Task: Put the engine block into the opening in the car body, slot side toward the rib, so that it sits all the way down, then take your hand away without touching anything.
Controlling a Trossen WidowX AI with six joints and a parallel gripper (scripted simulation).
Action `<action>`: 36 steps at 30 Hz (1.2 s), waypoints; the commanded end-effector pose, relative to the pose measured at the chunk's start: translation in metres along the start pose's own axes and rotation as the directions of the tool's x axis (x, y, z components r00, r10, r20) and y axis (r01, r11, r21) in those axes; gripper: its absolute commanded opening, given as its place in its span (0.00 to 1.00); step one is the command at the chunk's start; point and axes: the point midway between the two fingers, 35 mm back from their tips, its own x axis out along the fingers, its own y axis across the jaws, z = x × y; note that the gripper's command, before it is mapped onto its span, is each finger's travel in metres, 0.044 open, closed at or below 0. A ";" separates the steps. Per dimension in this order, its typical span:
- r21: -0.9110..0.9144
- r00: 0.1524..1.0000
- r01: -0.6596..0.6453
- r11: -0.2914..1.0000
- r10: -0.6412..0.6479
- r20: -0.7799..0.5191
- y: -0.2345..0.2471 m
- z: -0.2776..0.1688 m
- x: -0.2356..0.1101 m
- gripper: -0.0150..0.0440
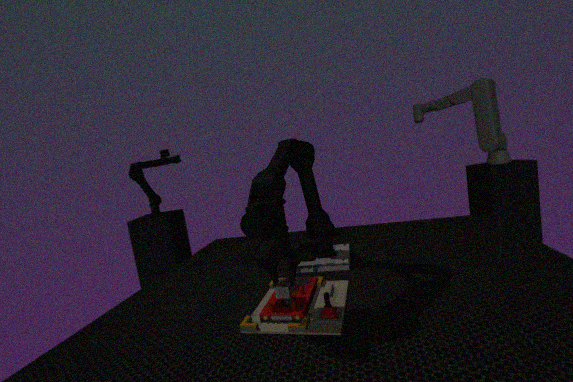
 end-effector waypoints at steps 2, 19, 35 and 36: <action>-0.015 1.000 0.000 1.000 0.000 -0.002 0.000 0.000 0.002 0.52; -0.017 1.000 0.000 1.000 0.000 -0.002 0.000 0.000 0.006 0.52; -0.007 1.000 0.000 1.000 0.000 -0.002 0.000 0.000 0.010 0.52; -0.007 1.000 0.000 1.000 0.000 -0.002 0.000 0.000 0.010 0.52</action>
